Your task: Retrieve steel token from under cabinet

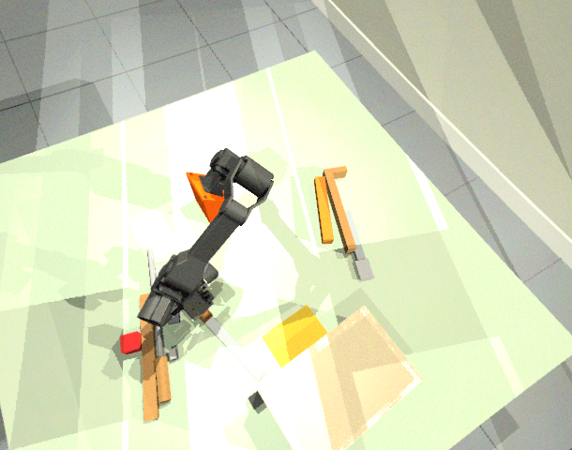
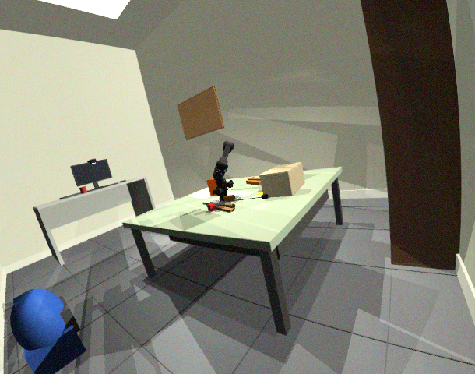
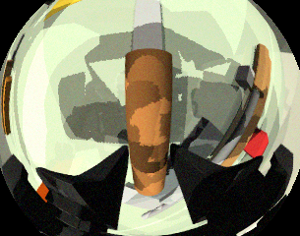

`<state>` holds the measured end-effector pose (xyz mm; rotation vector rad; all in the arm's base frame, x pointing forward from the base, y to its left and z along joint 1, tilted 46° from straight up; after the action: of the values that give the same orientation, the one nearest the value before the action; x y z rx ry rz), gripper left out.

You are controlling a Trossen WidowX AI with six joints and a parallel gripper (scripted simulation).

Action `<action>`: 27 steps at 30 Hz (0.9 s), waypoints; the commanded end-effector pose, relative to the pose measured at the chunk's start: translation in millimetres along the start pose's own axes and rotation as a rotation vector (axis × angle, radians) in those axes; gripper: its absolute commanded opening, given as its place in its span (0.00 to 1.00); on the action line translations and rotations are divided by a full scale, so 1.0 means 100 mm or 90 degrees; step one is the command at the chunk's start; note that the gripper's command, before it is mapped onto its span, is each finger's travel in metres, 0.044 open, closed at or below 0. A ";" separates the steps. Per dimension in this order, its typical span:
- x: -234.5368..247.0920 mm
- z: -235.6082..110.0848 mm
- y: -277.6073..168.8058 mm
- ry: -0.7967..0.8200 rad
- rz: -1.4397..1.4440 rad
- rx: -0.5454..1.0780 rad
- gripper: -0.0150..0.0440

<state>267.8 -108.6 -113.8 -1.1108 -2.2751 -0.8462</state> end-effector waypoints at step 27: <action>0.01 0.02 0.00 -0.007 -0.003 -0.001 0.64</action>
<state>266.9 -106.5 -115.1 -1.1148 -2.2871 -0.8477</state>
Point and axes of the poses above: the point midway between the two fingers, 35 mm back from their tips, its own z axis out along the fingers, its own x axis across the jaws, y = z × x, the point moved 9 cm from there along -z, back along the fingers, and after that the axes turned 11 degrees about -z, right-handed, at the moved point
